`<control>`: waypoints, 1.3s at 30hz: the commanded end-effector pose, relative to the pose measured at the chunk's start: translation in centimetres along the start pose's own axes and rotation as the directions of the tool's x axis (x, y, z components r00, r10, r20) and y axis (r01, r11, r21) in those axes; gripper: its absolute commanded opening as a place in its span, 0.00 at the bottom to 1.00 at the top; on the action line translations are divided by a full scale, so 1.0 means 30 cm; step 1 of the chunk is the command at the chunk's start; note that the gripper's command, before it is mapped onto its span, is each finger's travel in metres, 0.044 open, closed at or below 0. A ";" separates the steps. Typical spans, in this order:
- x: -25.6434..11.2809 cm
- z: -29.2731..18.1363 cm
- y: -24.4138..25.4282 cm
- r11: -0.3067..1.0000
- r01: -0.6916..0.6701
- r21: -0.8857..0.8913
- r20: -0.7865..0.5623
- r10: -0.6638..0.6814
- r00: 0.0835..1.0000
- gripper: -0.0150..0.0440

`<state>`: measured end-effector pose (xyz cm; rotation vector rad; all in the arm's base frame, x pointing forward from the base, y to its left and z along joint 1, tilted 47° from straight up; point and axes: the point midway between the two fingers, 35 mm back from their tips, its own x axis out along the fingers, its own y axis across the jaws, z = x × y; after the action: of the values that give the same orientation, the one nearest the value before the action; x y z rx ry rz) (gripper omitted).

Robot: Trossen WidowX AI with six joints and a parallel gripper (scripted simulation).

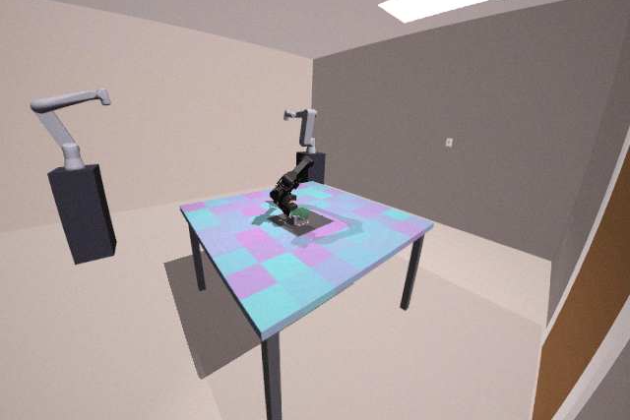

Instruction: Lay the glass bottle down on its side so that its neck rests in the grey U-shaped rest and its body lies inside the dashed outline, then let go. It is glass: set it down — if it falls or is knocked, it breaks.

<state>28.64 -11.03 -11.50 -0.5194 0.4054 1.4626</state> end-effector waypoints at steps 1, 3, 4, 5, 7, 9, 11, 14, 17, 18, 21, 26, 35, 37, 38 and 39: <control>0.007 0.007 -0.001 1.000 -0.001 0.003 0.003 0.001 1.000 0.43; 0.008 0.007 -0.001 1.000 0.000 0.002 0.002 0.000 1.000 0.43; 0.008 0.007 -0.001 1.000 0.000 0.001 0.001 0.000 1.000 0.43; 0.009 0.007 -0.001 1.000 0.000 0.000 0.001 0.000 1.000 0.43; 0.010 0.007 -0.001 1.000 0.000 -0.001 -0.001 0.000 1.000 0.43; 0.011 0.007 -0.001 1.000 0.001 -0.002 -0.002 -0.001 1.000 0.43; 0.012 0.007 -0.001 1.000 0.002 -0.004 -0.004 -0.002 1.000 0.43; 0.014 0.007 -0.001 1.000 0.003 -0.006 -0.006 -0.003 1.000 0.43; 0.015 0.007 0.000 1.000 0.004 -0.008 -0.009 -0.004 1.000 0.43; 0.016 0.007 0.000 1.000 0.004 -0.009 -0.010 -0.004 1.000 0.43; 0.018 0.007 0.000 1.000 0.005 -0.012 -0.013 -0.005 1.000 0.43; 0.020 0.007 0.000 1.000 0.007 -0.016 -0.018 -0.007 1.000 0.43; 0.025 0.008 0.001 1.000 0.011 -0.023 -0.027 -0.012 1.000 0.43; 0.026 0.008 0.001 1.000 0.013 -0.024 -0.029 -0.013 0.999 0.43; 0.027 0.008 0.002 1.000 0.013 -0.025 -0.030 -0.014 0.999 0.43; 0.027 0.008 0.002 1.000 0.014 -0.026 -0.032 -0.014 0.999 0.43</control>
<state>28.71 -10.70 -11.87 -0.5749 0.4088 1.4456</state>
